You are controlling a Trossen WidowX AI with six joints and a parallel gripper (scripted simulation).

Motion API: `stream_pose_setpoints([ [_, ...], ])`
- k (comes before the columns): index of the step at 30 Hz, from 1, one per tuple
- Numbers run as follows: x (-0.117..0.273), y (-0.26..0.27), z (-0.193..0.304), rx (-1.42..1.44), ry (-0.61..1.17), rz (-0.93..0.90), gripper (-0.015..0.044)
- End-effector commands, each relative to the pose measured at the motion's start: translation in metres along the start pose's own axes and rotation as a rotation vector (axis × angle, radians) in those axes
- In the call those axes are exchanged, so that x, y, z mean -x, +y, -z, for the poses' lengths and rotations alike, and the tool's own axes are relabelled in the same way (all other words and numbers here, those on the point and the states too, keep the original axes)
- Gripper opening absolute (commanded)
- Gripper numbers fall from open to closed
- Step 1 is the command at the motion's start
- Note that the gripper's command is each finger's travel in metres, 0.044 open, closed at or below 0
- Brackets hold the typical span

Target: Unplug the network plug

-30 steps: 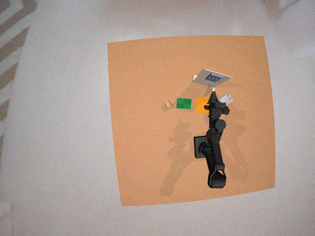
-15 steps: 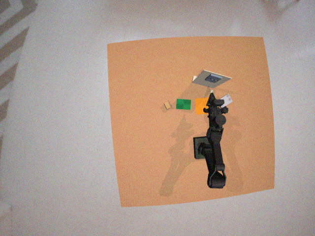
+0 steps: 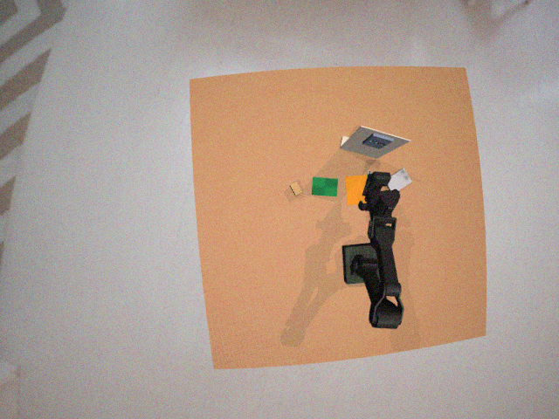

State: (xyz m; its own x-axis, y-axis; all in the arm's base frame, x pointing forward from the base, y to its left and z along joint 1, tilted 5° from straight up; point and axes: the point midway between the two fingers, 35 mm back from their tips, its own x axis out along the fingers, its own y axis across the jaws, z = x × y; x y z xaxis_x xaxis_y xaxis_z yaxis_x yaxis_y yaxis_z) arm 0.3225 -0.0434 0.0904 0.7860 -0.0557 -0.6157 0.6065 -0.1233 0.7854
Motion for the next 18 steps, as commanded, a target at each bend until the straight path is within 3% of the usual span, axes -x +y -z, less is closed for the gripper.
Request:
stream_pose_setpoints([
  [1,-0.004,-0.019,-0.004,-0.001,-0.012,0.113,0.0],
  [9,-0.004,-0.055,-0.008,-0.012,-0.023,0.322,0.0],
  [18,-0.006,-0.06,-0.009,-0.013,-0.024,0.34,0.0],
])
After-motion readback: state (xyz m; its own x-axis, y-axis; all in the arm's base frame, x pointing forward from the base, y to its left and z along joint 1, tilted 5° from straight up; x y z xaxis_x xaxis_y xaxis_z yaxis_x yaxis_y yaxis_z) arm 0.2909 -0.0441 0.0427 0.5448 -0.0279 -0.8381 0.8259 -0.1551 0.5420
